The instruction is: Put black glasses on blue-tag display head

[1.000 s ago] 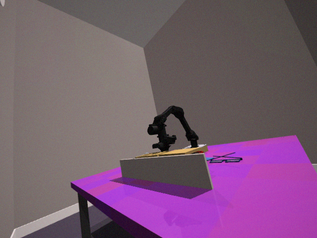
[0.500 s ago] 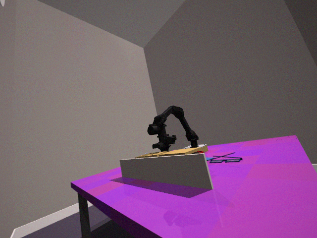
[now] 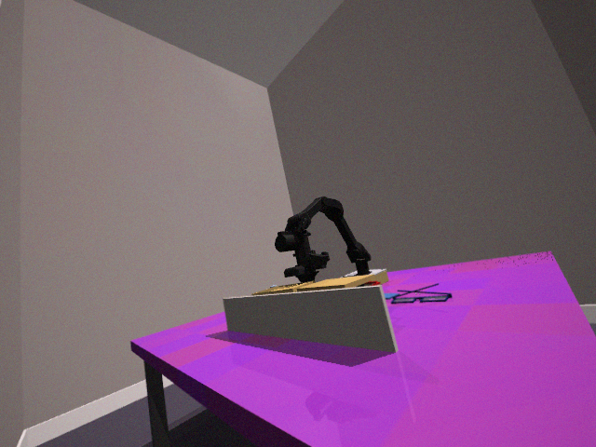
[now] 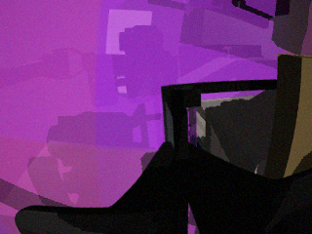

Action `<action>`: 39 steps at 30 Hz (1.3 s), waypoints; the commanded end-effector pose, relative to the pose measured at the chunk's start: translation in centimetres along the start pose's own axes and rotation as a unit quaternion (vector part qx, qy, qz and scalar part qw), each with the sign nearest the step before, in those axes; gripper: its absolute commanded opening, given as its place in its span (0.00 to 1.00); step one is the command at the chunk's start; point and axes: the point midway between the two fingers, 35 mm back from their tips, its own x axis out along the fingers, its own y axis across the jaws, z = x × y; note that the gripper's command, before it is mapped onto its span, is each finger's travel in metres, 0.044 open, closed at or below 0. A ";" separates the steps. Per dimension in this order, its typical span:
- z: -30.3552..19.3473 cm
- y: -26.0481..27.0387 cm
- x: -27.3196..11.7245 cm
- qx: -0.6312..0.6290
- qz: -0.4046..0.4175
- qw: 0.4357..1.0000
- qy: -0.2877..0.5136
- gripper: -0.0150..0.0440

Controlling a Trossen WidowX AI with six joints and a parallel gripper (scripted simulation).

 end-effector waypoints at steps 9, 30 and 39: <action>-0.1 0.0 0.5 0.001 0.000 1.000 0.002 0.25; -0.1 0.0 -1.8 0.001 0.002 1.000 -0.002 0.44; -0.2 0.4 -3.0 0.001 0.004 1.000 -0.002 0.44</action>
